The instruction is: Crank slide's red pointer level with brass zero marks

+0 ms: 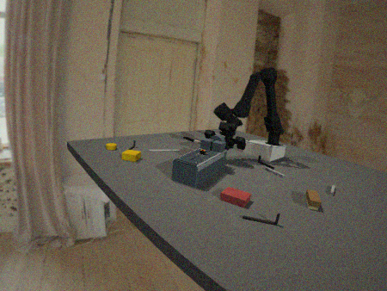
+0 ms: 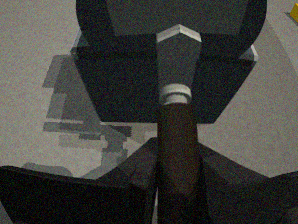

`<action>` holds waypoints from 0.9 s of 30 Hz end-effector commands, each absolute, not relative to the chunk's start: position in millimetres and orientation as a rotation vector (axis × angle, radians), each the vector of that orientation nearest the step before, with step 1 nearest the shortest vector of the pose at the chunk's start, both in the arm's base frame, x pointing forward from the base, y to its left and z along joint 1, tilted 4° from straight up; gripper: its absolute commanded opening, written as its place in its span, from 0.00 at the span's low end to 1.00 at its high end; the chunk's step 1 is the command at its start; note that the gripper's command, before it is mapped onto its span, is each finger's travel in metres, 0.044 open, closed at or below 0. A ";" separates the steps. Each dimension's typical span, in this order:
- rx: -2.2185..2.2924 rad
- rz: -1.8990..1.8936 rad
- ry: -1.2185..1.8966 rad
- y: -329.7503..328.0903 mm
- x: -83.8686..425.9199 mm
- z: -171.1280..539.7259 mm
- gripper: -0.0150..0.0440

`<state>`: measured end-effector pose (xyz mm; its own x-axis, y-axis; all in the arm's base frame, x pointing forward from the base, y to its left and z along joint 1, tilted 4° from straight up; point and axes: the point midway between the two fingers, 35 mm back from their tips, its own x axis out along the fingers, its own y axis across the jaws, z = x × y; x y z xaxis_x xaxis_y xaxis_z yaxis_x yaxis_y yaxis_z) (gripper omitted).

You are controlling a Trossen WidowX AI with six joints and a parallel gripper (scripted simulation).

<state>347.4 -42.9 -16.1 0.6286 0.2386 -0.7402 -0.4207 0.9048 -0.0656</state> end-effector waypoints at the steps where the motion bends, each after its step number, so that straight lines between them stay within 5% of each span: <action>1: -0.233 0.405 0.813 -34.7 343.4 -17.5 0.25; 27: -0.233 0.405 0.813 -31.4 342.1 -15.0 0.25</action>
